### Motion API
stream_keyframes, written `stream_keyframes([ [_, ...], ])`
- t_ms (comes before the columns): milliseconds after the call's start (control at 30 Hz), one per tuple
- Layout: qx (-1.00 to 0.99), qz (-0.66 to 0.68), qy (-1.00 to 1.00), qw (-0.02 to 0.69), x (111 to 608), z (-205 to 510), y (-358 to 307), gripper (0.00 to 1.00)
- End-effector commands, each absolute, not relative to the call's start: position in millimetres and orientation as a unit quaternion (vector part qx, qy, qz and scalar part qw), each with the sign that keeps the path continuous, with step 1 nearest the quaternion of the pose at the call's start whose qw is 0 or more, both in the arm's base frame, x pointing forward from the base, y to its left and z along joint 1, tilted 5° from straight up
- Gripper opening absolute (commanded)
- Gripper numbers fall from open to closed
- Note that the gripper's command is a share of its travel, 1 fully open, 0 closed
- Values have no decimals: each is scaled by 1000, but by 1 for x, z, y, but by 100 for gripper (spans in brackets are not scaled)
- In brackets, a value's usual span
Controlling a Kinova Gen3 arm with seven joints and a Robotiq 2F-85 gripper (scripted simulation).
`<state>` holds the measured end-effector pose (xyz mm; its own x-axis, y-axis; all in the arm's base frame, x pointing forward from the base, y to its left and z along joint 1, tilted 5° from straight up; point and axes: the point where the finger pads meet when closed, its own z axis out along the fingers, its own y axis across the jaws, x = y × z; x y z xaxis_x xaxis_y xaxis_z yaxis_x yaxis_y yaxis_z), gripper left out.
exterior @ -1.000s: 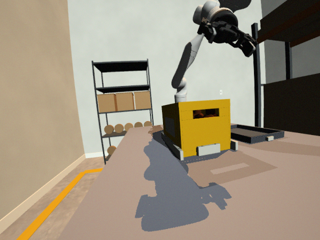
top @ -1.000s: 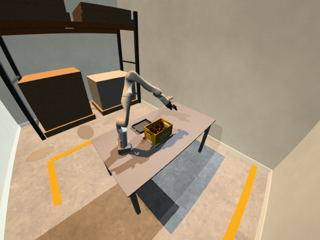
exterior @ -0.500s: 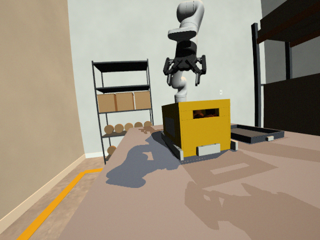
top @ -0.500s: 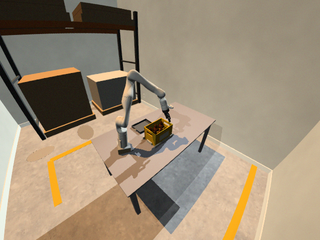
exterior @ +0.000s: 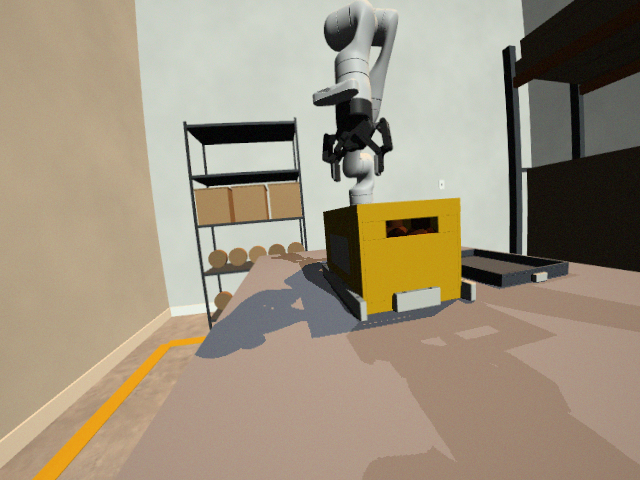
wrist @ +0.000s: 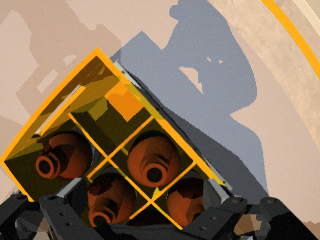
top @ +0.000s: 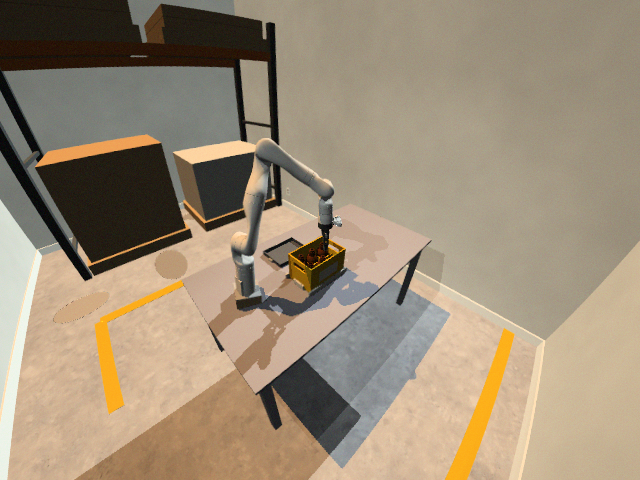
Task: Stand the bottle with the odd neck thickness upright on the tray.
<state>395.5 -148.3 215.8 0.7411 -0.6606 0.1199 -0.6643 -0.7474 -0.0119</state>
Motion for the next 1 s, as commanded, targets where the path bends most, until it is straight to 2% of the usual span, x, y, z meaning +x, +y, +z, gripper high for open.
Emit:
stream_keyframes([
  [0,929,53,-367,7,389,218,-151,100],
  [400,926,46,-374,-1,384,218,-148,100],
  [433,926,46,-374,-1,384,218,-148,0],
  [967,926,46,-374,-1,384,218,-148,0],
])
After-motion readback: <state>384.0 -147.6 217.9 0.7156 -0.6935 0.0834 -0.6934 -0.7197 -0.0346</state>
